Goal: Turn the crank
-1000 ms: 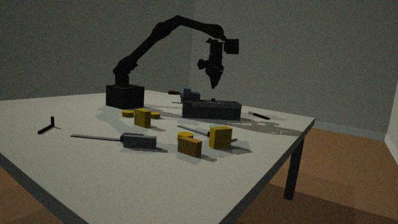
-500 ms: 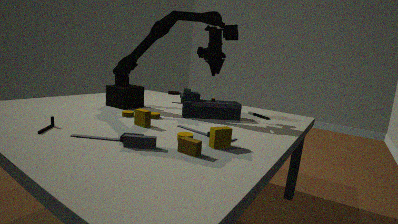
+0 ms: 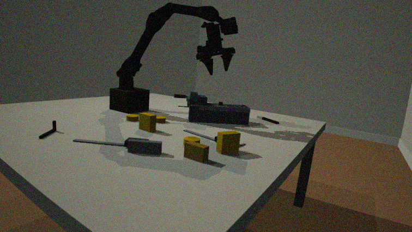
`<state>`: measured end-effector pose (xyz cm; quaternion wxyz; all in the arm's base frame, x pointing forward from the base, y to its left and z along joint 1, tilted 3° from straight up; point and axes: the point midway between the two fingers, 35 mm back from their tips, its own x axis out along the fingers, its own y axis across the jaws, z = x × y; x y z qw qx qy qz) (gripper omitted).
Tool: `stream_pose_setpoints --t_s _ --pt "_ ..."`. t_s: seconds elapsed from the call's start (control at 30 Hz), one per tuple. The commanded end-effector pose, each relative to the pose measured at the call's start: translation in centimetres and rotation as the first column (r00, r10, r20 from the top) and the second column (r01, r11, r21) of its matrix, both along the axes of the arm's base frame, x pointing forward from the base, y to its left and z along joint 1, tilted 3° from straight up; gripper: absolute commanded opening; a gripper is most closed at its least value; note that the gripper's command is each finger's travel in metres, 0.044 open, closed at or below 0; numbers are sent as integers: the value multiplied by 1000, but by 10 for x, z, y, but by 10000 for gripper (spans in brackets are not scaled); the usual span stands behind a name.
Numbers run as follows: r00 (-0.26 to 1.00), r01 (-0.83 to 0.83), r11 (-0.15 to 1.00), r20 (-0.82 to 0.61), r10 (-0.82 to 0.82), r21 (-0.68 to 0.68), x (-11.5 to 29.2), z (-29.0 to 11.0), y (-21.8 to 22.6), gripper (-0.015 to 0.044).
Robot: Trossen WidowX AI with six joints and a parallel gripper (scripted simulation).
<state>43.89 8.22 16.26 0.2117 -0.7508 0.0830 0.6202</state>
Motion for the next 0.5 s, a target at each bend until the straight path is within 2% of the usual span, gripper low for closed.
stream_pose_setpoints --t_s 0.0,0.23,0.47 --pt "991 130 990 9 -131 58 -7 6 -5 440" --pt "928 369 915 -12 -372 162 -20 10 -16 440" --pt "812 575 775 -68 -579 261 -36 11 -27 440"
